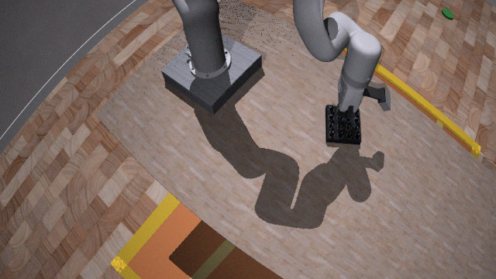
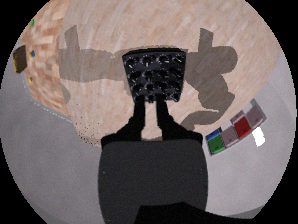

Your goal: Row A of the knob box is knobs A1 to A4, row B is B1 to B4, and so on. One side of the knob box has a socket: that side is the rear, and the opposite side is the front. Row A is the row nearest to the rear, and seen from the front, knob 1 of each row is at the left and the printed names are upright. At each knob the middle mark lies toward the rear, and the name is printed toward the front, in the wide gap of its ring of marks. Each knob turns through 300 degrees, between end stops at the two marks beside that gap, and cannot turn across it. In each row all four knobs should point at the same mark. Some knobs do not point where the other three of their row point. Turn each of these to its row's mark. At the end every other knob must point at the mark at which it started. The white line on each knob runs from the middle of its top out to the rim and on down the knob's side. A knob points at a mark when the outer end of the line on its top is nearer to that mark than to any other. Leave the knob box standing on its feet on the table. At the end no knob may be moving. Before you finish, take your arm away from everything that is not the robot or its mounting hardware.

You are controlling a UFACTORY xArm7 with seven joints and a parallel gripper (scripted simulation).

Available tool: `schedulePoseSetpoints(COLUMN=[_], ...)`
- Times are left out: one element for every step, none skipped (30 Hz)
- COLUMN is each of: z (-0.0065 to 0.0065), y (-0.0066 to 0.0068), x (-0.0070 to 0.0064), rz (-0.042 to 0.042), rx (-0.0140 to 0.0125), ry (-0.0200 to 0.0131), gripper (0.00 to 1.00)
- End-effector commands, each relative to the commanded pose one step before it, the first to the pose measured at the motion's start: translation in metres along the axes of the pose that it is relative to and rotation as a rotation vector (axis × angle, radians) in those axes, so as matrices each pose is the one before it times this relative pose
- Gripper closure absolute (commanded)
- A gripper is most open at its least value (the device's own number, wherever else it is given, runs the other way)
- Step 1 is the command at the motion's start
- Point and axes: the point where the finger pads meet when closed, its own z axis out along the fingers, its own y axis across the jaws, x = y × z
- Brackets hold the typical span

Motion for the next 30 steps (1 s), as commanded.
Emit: schedulePoseSetpoints(z=[-0.00127, 0.00000, 0.00000, 0.00000, 0.00000, 0.00000, 0.00000, -0.00001, -0.00001, -0.00001, -0.00002, -0.00003, -0.00004, -0.00005, -0.00006, -0.00007, -0.00009, -0.00008, 0.00000, 0.00000, -0.00012, -0.00014, -0.00006, -0.00007, -0.00008, -0.00009, -0.00010, -0.00010, -0.00010, -0.00010], y=[0.00035, 0.00000, 0.00000, 0.00000, 0.00000, 0.00000, -0.00001, -0.00002, -0.00003, -0.00004, -0.00005, -0.00006, -0.00008, -0.00009, -0.00011, -0.00013, -0.00014, -0.00013, 0.00000, 0.00000, -0.00017, -0.00019, -0.00008, -0.00008, -0.00009, -0.00010, -0.00009, -0.00009, -0.00009, -0.00009], x=[0.00141, 0.00000, 0.00000, 0.00000, 0.00000, 0.00000, -0.00001, -0.00001, -0.00002, -0.00003, -0.00004, -0.00005, -0.00006, -0.00006, -0.00007, -0.00007, -0.00008, -0.00006, 0.00000, 0.00000, -0.00007, -0.00007, -0.00002, -0.00002, -0.00002, -0.00002, -0.00002, -0.00001, -0.00001, -0.00001], rz=[0.00024, 0.00000, 0.00000, 0.00000, -0.00013, -0.00088, -0.00232, -0.00436, -0.00694, -0.00999, -0.01343, -0.01722, -0.02128, -0.02555, -0.02999, -0.03453, -0.03913, -0.03465, 0.00000, 0.00000, -0.04737, -0.05188, -0.02158, -0.02398, -0.02700, -0.02817, -0.02826, -0.02802, -0.02791, -0.02785], rx=[-0.00060, 0.00000, 0.00000, 0.00000, 0.00000, 0.00001, 0.00004, 0.00007, 0.00011, 0.00016, 0.00022, 0.00029, 0.00035, 0.00043, 0.00050, 0.00057, 0.00065, 0.00057, 0.00000, 0.00000, 0.00077, 0.00083, 0.00034, 0.00037, 0.00041, 0.00042, 0.00042, 0.00040, 0.00039, 0.00038], ry=[0.00359, 0.00000, 0.00000, 0.00000, 0.00000, -0.00001, -0.00003, -0.00006, -0.00010, -0.00014, -0.00019, -0.00024, -0.00028, -0.00032, -0.00035, -0.00038, -0.00039, -0.00031, 0.00000, 0.00000, -0.00038, -0.00035, -0.00013, -0.00013, -0.00013, -0.00012, -0.00010, -0.00009, -0.00007, -0.00006], gripper=[0.81, 0.81, 0.81, 0.81, 0.81, 0.81, 0.81, 0.81, 0.81, 0.81, 0.81, 0.81, 0.81, 0.81, 0.81, 0.81, 0.81, 0.81, 0.81, 0.81, 0.81, 0.81, 0.81, 0.81, 0.81, 0.81, 0.81, 0.81, 0.81, 0.81])
